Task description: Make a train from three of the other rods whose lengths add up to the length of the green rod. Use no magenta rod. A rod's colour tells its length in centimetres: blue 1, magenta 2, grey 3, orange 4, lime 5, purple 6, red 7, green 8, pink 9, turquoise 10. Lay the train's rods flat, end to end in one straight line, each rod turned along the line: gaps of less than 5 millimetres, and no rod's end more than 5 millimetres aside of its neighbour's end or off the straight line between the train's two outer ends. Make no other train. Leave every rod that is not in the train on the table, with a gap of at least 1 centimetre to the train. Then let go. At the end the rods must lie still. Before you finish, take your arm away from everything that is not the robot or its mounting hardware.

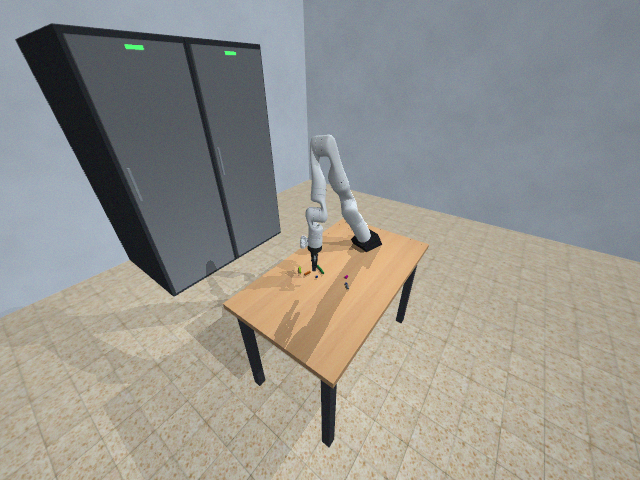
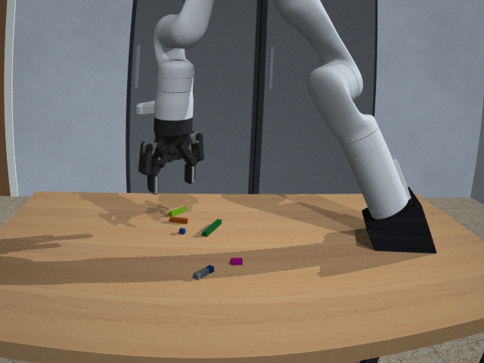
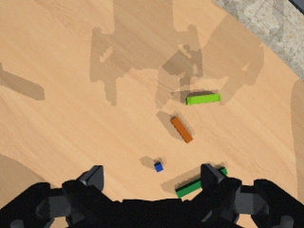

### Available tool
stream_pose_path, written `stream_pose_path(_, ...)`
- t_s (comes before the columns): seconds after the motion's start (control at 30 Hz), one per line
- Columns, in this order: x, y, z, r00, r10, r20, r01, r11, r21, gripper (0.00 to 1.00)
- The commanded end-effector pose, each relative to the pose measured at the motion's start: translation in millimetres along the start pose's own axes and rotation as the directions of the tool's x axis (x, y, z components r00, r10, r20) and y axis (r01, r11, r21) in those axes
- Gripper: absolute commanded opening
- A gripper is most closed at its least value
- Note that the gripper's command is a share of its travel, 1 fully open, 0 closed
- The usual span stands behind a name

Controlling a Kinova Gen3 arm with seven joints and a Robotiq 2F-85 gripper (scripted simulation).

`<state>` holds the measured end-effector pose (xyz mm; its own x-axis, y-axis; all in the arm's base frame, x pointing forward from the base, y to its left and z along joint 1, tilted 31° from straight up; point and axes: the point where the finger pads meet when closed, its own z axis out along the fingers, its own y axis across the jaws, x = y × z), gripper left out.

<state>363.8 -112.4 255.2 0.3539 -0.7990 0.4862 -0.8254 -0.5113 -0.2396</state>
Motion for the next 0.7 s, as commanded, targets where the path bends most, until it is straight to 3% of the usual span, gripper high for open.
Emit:
stream_pose_path(0.0,1.5,1.0,0.4,0.987,-0.152,0.043,0.149,0.987,0.062,1.0)
stream_pose_path(0.67,31.8,31.8,14.8,0.866,-0.5,0.021,0.497,0.864,0.075,1.0)
